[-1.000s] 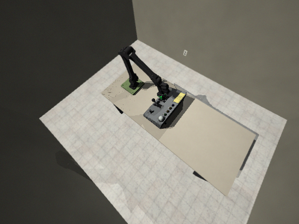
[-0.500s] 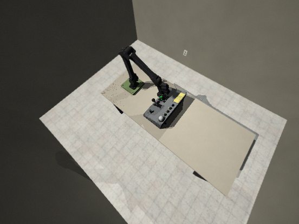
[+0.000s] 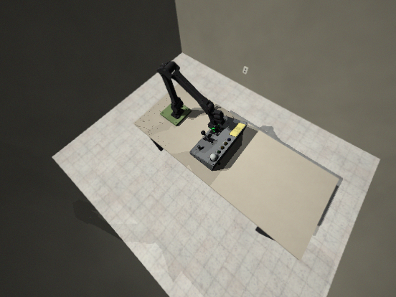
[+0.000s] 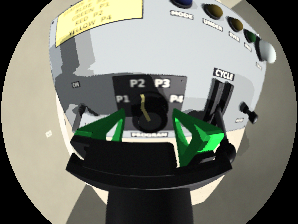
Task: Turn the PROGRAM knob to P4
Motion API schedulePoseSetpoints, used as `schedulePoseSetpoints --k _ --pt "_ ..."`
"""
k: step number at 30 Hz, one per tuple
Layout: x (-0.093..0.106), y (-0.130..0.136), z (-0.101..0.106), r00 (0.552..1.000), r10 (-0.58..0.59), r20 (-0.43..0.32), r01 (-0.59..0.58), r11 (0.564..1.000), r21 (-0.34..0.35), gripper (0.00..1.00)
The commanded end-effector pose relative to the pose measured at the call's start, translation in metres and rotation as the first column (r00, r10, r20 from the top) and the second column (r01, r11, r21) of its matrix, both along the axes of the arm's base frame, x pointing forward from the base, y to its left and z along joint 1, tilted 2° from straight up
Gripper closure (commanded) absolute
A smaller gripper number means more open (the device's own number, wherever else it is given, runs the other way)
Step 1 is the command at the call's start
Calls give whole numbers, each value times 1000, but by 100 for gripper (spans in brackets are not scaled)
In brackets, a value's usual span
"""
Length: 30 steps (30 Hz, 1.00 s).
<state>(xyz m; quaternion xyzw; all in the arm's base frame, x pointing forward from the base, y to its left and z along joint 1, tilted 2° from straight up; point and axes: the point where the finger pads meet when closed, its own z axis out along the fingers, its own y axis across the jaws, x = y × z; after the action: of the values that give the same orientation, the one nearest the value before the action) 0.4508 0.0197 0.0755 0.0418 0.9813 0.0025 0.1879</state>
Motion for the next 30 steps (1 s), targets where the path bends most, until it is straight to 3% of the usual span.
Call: schedulePoseSetpoints --k 1,30 --pt "8 -6 1 1000 -2 16 2 1000 -2 30" --pt "8 -7 -1 1000 -2 16 2 1000 -2 30"
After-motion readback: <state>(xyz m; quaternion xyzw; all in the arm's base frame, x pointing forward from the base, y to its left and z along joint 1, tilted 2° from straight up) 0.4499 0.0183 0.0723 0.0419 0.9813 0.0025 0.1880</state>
